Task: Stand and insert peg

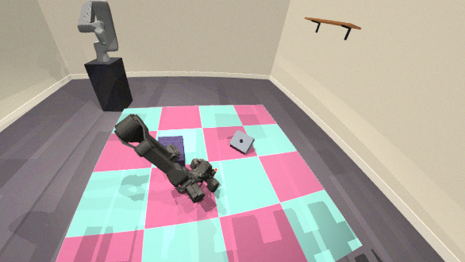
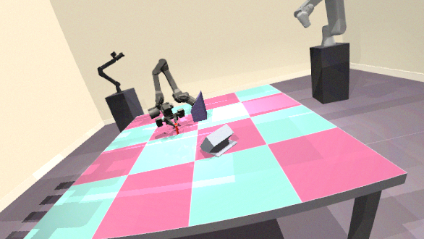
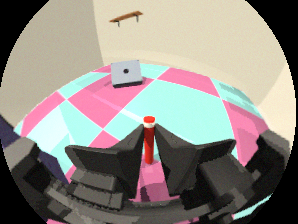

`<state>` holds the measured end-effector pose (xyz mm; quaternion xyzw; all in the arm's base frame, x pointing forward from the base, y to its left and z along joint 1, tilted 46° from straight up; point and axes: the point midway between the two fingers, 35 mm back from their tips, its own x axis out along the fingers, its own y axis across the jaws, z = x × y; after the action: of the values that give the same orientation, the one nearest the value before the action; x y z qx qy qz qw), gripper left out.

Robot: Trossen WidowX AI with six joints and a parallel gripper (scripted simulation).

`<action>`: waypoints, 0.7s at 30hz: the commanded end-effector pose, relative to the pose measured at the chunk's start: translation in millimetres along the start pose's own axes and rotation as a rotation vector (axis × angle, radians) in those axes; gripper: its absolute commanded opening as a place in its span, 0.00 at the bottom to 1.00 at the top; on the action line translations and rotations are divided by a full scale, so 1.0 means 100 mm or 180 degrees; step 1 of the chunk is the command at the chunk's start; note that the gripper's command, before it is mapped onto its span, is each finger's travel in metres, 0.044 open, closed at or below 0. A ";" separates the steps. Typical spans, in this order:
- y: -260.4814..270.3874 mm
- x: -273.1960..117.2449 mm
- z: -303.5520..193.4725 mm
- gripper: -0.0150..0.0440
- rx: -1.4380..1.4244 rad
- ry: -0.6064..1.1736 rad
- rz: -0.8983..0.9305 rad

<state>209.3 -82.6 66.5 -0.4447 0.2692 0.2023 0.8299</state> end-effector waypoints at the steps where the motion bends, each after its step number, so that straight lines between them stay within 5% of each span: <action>1: -0.01 -0.02 0.00 0.34 -0.0013 -0.0123 -0.0001; 21: 0.00 -0.13 -0.08 0.34 -0.0017 -0.0673 0.0005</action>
<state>197.5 -89.2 69.2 -0.4244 0.1940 0.2445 0.8500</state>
